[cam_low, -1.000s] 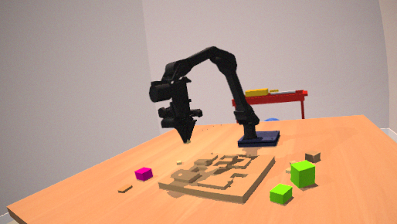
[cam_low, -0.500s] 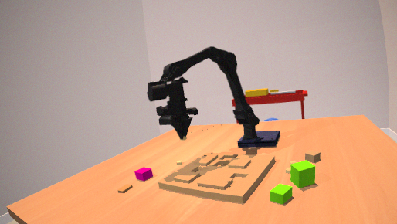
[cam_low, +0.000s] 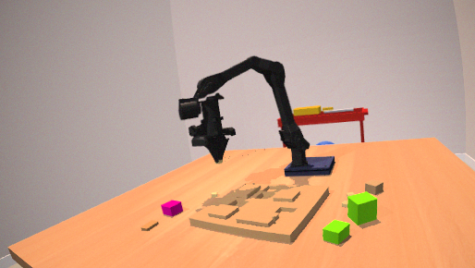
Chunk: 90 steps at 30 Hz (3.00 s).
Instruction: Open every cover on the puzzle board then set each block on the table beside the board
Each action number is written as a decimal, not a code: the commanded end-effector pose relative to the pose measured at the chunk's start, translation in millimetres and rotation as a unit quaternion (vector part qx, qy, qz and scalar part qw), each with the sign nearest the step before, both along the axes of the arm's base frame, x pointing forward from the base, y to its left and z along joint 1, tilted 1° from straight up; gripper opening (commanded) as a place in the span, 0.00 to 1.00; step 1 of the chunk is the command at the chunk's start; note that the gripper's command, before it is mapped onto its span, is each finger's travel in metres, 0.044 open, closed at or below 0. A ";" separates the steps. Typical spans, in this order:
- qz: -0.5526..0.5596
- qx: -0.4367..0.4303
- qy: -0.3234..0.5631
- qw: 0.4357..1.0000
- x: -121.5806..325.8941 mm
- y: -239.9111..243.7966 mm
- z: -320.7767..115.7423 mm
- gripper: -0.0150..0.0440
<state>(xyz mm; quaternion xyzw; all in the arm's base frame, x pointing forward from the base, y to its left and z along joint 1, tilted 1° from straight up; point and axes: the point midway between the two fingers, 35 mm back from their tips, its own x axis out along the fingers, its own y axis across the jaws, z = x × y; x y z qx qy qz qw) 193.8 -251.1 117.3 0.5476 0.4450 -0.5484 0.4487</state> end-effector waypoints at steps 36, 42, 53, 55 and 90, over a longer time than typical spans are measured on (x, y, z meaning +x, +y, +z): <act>0.002 0.000 0.005 1.000 -30.7 -10.8 -46.3 0.39; 0.002 0.000 0.005 1.000 -30.6 -11.0 -56.2 0.39; 0.002 0.000 0.005 1.000 -31.1 -10.6 -74.3 0.39; 0.002 0.000 0.005 1.000 -31.3 -10.4 -77.6 0.39; 0.000 -0.001 0.002 1.000 -32.4 -7.7 -107.3 0.83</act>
